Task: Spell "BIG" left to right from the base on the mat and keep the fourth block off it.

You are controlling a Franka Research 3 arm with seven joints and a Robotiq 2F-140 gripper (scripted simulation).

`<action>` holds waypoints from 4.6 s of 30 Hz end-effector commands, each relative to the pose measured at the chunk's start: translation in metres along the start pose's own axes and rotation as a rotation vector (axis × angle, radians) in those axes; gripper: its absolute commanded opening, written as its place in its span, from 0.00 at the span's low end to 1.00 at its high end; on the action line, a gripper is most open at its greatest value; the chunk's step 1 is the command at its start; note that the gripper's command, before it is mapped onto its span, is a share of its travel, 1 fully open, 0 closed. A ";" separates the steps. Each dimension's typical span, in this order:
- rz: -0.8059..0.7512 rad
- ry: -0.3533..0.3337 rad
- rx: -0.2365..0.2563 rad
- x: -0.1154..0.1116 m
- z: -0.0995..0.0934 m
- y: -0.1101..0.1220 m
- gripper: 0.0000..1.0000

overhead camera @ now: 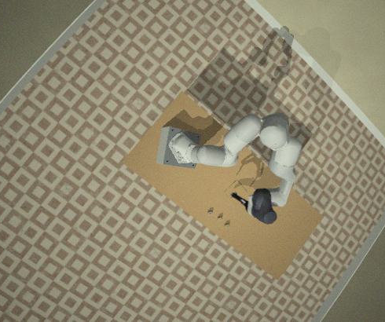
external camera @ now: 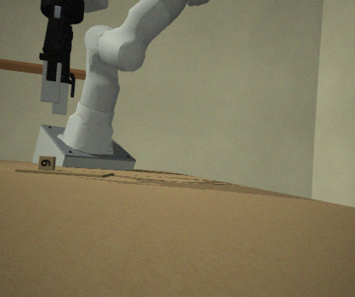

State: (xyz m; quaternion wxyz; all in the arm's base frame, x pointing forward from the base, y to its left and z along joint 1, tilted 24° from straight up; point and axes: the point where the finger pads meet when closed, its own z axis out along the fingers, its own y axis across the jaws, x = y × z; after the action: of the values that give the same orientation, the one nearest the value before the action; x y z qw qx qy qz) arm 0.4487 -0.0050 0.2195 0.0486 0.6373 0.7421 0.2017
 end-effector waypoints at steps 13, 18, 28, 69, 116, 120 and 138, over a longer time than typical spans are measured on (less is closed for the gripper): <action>-0.235 0.008 -0.011 -0.018 -0.004 0.000 1.00; -0.286 0.010 -0.014 -0.022 -0.004 0.000 1.00; -0.419 0.012 -0.020 -0.032 -0.005 -0.001 1.00; -0.910 0.012 -0.038 -0.073 -0.005 -0.010 1.00; -1.487 -0.001 -0.041 -0.124 -0.001 -0.030 1.00; -1.524 -0.001 -0.040 -0.128 -0.001 -0.032 1.00; -1.727 -0.005 -0.034 -0.146 0.001 -0.042 1.00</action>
State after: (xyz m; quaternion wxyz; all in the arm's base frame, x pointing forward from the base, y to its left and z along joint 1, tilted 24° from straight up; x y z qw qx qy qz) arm 0.4361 -0.1478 0.1765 0.1910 -0.0992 0.9696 0.1165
